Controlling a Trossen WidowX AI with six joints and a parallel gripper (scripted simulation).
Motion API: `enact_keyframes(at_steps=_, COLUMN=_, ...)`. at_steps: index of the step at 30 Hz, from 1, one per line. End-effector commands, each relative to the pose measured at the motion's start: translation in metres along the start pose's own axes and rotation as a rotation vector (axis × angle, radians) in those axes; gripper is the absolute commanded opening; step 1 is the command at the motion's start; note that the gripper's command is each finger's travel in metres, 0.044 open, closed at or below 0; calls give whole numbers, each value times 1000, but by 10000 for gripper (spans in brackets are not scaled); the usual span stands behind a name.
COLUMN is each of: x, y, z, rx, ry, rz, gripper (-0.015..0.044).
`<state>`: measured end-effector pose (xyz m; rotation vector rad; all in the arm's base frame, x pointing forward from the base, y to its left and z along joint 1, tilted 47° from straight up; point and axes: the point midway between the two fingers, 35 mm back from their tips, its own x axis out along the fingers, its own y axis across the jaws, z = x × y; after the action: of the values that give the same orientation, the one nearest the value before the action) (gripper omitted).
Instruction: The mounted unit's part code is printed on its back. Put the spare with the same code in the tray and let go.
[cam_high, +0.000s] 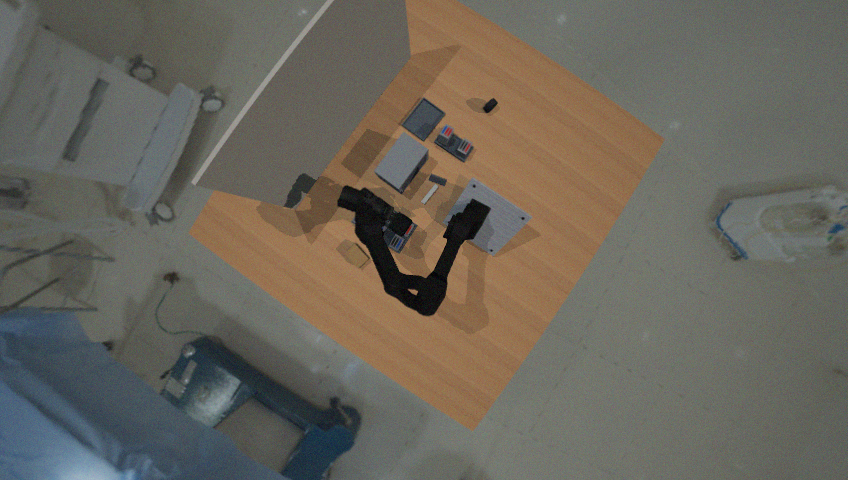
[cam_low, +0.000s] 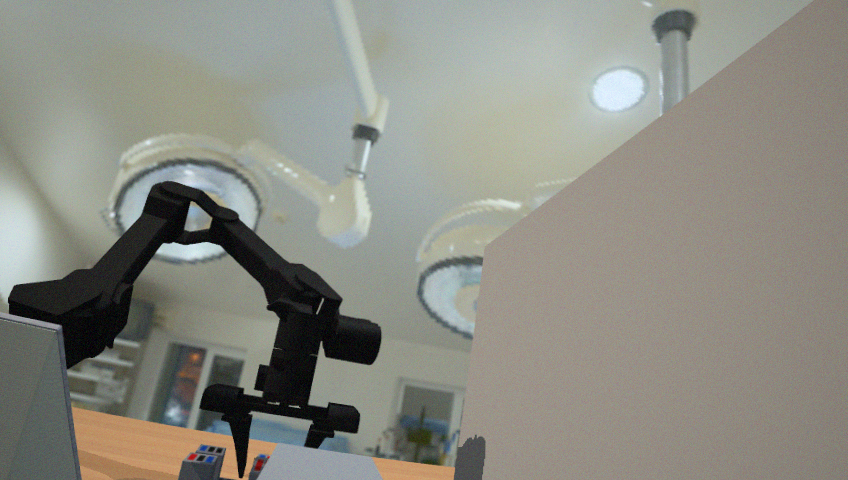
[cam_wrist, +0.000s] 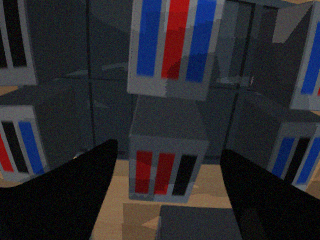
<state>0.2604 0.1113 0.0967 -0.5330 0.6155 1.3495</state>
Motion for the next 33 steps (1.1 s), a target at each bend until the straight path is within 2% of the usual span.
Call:
enact_keyframes(at_steps=1, x=9, y=3, z=-2, rx=9, ry=4, rz=7, gripper=300)
enact_keyframes(at_steps=10, x=22, y=5, z=0, rx=9, ry=-1, rz=8, gripper=300)
enact_keyframes(at_steps=26, x=22, y=5, z=0, rx=9, ry=-2, rz=8, gripper=300)
enact_keyframes(at_steps=32, x=21, y=5, z=1, rx=5, ry=-6, rz=7, gripper=142)
enact_keyframes(at_steps=33, x=21, y=5, z=1, rx=5, ry=-6, rz=7, gripper=136)
